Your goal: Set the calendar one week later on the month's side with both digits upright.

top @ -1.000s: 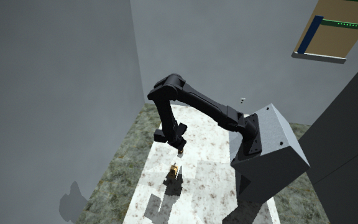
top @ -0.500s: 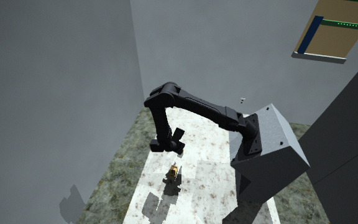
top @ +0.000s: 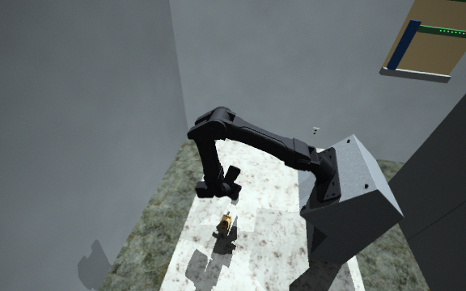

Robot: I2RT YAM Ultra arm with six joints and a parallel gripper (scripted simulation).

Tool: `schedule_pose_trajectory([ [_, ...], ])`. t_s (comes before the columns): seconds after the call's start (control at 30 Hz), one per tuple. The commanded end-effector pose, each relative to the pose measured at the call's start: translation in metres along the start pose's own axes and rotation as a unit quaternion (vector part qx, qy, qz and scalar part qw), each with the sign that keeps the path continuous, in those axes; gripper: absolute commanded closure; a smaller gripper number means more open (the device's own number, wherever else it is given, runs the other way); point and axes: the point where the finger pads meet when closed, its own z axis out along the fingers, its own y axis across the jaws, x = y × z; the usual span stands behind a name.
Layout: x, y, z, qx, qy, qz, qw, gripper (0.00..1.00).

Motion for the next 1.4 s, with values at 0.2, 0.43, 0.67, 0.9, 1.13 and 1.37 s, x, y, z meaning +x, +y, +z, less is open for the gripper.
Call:
schedule_pose_trajectory([
  [0.2, -0.003, 0.002, 0.000, -0.003, -0.010, -0.001, 1.000, 0.55],
  [0.43, 0.002, 0.002, 0.005, -0.003, -0.010, -0.001, 1.000, 0.55],
  [0.67, 0.010, 0.002, 0.013, -0.003, -0.010, -0.002, 1.000, 0.55],
  [0.9, 0.016, 0.002, 0.020, -0.003, -0.010, -0.002, 1.000, 0.55],
  [1.13, 0.026, 0.002, 0.030, -0.003, -0.010, -0.002, 1.000, 0.55],
  [1.37, 0.032, 0.002, 0.037, -0.003, -0.010, -0.002, 1.000, 0.55],
])
